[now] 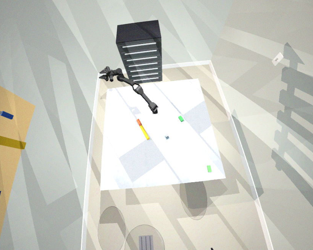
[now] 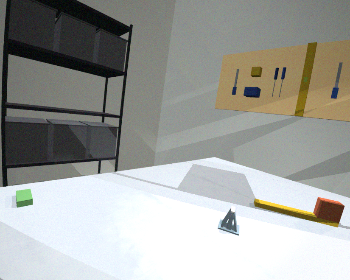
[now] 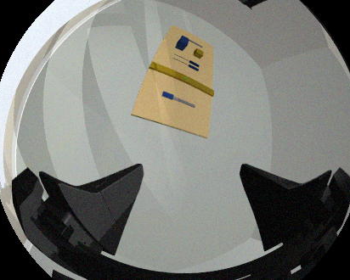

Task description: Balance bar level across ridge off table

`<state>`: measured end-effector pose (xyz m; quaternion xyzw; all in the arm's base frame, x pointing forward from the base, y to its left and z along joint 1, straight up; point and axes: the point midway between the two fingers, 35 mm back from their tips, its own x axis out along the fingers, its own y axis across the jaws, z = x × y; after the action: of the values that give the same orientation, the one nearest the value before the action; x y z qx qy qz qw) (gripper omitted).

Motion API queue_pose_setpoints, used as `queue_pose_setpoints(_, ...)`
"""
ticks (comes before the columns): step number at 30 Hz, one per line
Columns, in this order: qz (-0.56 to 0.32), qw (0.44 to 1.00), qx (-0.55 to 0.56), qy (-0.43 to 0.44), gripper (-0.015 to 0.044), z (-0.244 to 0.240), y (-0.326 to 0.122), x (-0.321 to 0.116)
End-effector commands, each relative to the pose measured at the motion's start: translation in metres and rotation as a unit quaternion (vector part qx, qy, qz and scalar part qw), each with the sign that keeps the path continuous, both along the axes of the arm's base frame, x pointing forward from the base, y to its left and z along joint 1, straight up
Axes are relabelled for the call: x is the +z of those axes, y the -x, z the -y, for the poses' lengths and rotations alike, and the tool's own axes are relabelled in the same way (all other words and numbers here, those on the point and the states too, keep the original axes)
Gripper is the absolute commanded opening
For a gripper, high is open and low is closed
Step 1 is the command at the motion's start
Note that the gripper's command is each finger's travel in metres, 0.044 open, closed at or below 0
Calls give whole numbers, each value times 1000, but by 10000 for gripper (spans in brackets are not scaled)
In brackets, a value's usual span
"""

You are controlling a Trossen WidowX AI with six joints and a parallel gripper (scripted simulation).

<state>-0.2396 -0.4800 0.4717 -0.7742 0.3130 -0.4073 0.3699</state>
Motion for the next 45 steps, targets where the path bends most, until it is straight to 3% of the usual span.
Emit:
queue_pose_setpoints(1, 2, 1000, 1, -1, 374, 1, -1, 0)
queue_pose_setpoints(4, 26, 999, 12, -16, 315, 11, -13, 0)
queue_pose_setpoints(26, 206, 954, 87, -199, 315, 85, -154, -29)
queue_pose_setpoints(45, 270, 871, 102, -397, 315, 89, -295, -89)
